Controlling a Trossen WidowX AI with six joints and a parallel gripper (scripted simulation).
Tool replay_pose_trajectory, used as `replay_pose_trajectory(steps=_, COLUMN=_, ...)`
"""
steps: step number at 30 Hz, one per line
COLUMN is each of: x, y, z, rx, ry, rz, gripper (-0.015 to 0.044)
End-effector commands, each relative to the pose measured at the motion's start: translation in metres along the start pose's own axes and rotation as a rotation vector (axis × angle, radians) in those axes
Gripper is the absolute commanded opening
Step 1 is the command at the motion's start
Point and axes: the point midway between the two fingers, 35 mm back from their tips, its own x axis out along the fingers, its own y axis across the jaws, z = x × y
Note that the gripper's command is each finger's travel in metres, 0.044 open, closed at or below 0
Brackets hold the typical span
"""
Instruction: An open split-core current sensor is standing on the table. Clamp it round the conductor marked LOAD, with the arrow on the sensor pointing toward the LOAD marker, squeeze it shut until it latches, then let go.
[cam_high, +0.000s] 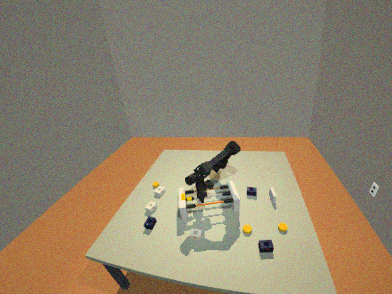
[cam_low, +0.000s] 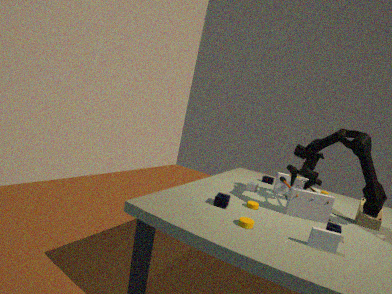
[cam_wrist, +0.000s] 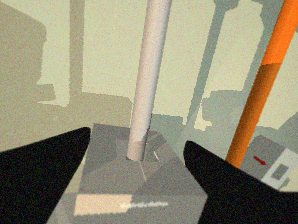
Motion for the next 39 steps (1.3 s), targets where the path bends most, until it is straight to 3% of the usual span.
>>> replay_pose_trajectory(steps=1, x=-0.0009, y=-0.0003, z=-0.0008, rx=0.001, ry=0.001, rz=0.004, gripper=0.0420)
replay_pose_trajectory(steps=2, x=-0.0007, y=-0.0003, z=-0.0010, rx=0.001, ry=0.001, rz=0.007, gripper=0.0440)
replay_pose_trajectory(steps=6, x=0.0000, y=0.0001, z=0.0000, rx=0.002, ry=-0.001, rz=0.001, gripper=0.0343)
replay_pose_trajectory(steps=25, x=0.0000, y=0.0001, z=0.0000, rx=0.002, ry=-0.001, rz=0.001, gripper=0.0216)
replay_pose_trajectory(steps=33, x=-0.0003, y=0.0002, z=0.0003, rx=0.003, ry=-0.001, rz=0.001, gripper=0.0006)
replay_pose_trajectory(steps=39, x=-0.0003, y=0.0002, z=0.0003, rx=0.003, ry=-0.001, rz=0.001, gripper=0.0000)
